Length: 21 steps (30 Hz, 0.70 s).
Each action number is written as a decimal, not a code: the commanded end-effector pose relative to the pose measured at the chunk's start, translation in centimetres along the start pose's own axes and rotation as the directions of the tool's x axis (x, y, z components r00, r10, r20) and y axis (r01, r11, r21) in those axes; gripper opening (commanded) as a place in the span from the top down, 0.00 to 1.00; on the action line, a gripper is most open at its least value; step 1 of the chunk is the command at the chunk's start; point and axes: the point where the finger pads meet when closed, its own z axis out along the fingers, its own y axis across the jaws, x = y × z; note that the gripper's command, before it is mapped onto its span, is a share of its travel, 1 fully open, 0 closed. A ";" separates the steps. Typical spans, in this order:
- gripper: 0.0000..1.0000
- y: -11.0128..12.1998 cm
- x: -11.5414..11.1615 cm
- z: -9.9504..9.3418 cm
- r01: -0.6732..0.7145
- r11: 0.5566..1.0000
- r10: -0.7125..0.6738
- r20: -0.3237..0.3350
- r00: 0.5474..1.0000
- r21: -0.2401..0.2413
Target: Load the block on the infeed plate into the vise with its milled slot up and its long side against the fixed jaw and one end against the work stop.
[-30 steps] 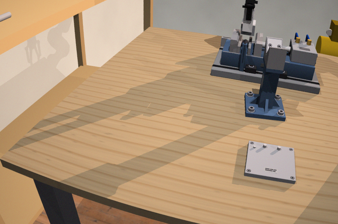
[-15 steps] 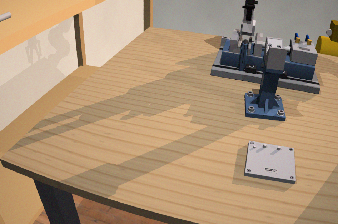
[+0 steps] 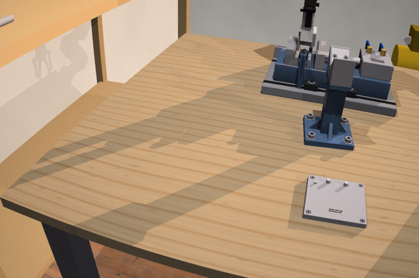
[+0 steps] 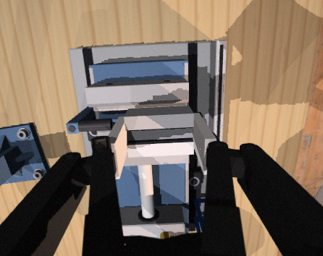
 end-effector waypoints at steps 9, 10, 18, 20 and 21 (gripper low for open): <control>1.00 0.0 0.0 0.5 -0.004 1.000 0.004 -0.002 1.000 0.001; 1.00 0.0 0.0 0.5 -0.004 1.000 0.004 -0.002 1.000 0.001; 1.00 0.0 0.0 0.8 -0.004 1.000 0.004 -0.002 1.000 0.001; 1.00 0.0 0.0 0.9 -0.004 1.000 0.004 -0.002 1.000 0.001; 1.00 -0.1 0.0 0.9 -0.004 1.000 0.004 -0.002 1.000 0.001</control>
